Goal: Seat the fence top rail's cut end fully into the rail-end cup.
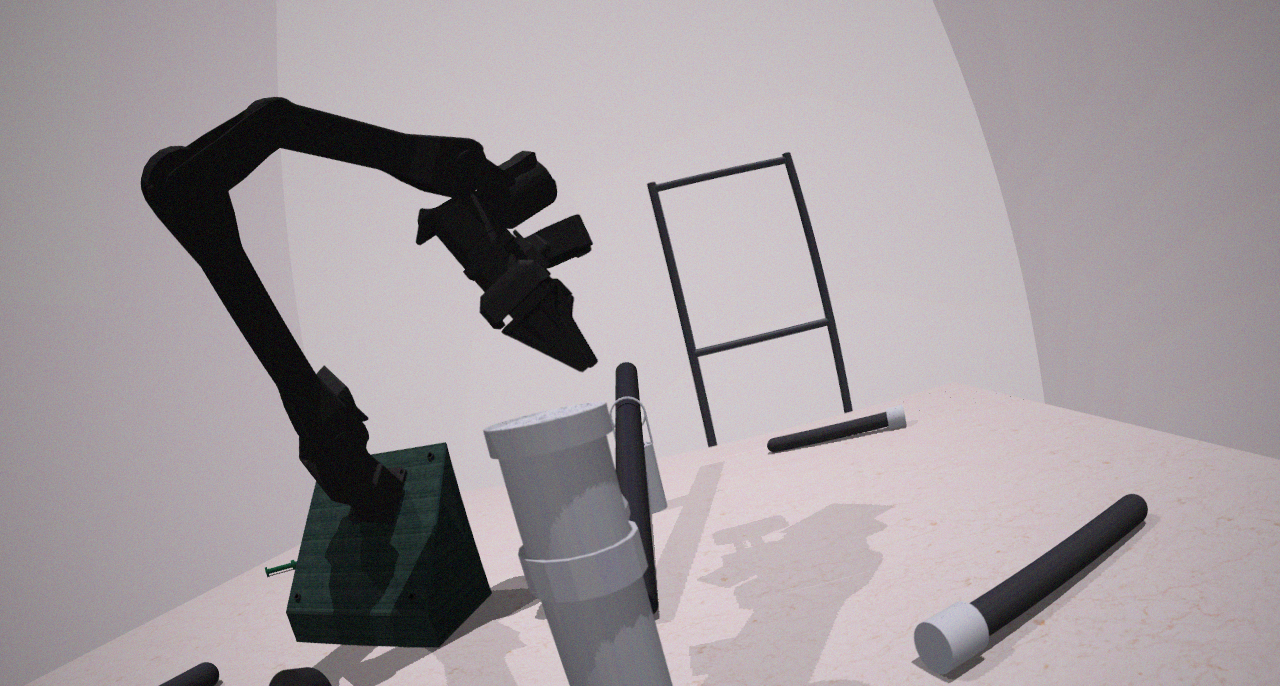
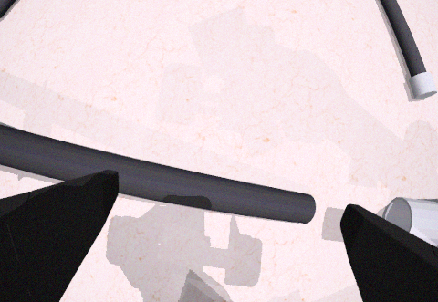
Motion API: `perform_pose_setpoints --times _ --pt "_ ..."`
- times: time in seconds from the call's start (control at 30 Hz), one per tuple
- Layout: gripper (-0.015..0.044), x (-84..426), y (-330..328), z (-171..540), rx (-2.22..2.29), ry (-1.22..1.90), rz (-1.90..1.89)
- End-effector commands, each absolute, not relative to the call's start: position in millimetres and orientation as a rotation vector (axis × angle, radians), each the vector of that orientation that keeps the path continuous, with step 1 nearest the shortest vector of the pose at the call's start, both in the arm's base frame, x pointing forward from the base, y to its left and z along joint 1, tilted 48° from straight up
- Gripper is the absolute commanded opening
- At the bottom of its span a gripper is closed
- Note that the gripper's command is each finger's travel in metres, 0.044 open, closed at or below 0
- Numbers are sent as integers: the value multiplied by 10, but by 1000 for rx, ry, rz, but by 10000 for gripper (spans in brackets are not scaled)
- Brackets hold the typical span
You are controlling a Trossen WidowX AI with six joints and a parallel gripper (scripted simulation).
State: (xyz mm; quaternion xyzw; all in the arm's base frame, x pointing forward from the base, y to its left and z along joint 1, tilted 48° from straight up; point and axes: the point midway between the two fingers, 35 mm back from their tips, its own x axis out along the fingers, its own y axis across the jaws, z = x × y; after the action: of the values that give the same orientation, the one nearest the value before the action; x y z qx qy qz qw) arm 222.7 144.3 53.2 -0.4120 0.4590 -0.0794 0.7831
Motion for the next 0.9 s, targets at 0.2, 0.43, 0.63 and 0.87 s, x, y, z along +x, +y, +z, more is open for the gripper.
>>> perform_pose_setpoints --times 0.2,0.43,0.63,0.87 --pt "440 2341 1371 327 -438 1007 -513" --pt "440 2464 1230 39 119 878 -995" --pt "440 2519 1118 -158 446 692 -1306" --pt "440 2519 1118 -158 446 692 -1306"
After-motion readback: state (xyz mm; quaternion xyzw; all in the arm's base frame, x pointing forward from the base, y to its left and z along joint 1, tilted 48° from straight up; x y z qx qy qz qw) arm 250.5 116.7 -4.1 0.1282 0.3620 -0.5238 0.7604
